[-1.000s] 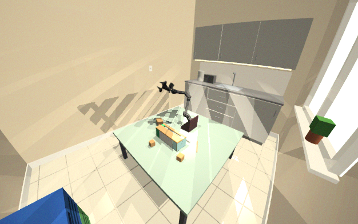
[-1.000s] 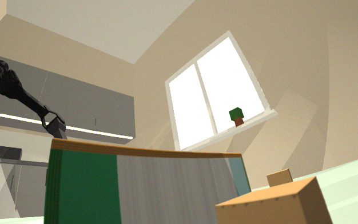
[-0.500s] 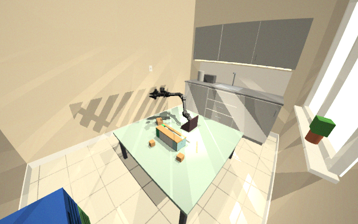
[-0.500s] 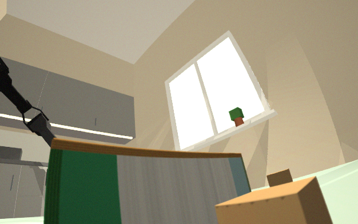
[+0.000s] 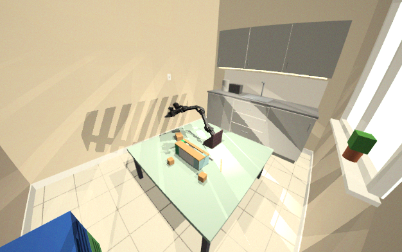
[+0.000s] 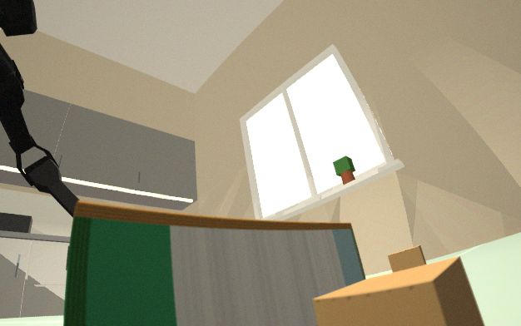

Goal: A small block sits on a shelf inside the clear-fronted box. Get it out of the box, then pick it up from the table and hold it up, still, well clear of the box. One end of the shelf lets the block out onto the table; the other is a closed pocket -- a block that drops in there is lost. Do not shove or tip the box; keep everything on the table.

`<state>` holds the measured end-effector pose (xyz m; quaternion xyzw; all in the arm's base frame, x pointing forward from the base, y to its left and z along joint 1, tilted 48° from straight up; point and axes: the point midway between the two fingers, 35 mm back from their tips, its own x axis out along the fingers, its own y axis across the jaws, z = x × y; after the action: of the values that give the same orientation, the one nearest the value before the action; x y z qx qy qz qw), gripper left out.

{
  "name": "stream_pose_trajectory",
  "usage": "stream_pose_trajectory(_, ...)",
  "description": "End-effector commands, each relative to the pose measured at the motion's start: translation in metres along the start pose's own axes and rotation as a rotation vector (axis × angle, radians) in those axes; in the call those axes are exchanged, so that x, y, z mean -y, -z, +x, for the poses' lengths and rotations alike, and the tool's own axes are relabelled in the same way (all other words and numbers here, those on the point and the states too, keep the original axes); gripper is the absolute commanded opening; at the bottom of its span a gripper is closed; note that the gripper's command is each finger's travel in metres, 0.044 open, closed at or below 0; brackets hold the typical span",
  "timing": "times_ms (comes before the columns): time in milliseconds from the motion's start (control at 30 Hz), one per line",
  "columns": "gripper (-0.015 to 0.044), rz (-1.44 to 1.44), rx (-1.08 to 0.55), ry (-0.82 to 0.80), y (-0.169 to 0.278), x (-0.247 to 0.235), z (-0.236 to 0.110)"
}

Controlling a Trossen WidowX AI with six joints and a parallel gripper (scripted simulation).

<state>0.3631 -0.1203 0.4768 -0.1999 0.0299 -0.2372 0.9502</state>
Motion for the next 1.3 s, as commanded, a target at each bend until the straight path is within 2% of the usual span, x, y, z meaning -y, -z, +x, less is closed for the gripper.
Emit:
stream_pose_trajectory(0, 0.0400, 0.124, -0.115, -0.058, 0.026, -0.034, 0.017)
stream_pose_trajectory(167, 0.0400, 0.350, -0.361, -0.110, 0.080, -0.099, 0.036)
stream_pose_trajectory(300, 0.0400, 0.501, -0.566, -0.086, 0.125, -0.149, 0.039)
stream_pose_trajectory(500, 0.0400, 0.652, -0.818, 0.042, 0.185, -0.208, 0.027)
stream_pose_trajectory(733, 0.0400, 0.739, -1.010, 0.272, 0.244, -0.259, -0.002)
stream_pose_trajectory(1000, 0.0400, 0.761, -1.070, 0.627, 0.304, -0.299, -0.049)
stream_pose_trajectory(1267, 0.0400, 0.730, -0.904, 0.950, 0.347, -0.320, -0.098)
